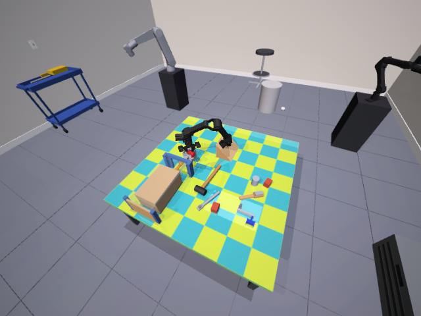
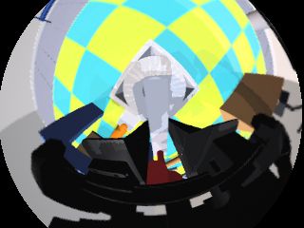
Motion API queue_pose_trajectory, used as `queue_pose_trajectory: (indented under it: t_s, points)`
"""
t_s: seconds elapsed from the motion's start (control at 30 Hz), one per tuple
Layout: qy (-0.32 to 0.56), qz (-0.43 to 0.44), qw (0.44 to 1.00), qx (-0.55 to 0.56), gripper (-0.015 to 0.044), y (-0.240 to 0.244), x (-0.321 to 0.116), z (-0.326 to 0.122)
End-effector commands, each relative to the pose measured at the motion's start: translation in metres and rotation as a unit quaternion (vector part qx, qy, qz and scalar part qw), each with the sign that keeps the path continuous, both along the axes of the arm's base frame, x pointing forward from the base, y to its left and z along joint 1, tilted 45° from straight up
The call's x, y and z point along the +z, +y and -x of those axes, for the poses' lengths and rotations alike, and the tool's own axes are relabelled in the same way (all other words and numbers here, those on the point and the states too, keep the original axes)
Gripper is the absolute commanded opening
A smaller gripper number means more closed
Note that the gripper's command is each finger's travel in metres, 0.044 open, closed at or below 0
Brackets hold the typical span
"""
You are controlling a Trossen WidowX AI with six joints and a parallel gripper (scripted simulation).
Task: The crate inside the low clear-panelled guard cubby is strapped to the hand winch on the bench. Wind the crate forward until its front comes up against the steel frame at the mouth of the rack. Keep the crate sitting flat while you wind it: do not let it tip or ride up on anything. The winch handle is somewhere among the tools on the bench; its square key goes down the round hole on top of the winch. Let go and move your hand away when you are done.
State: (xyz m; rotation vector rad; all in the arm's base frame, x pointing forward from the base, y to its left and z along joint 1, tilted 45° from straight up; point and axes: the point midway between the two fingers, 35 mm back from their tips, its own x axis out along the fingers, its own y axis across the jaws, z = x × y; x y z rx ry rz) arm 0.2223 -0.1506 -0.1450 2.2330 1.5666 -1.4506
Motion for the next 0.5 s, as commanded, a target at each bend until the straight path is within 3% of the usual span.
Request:
queue_pose_trajectory:
  t_s: [0.0, 0.47]
  points:
    - [0.006, 0.001, 1.0, 0.0, 0.0, 0.0025, -0.0033, -0.0005]
    - [0.021, 0.002, 1.0, -0.015, 0.0, 0.0012, -0.0039, -0.0023]
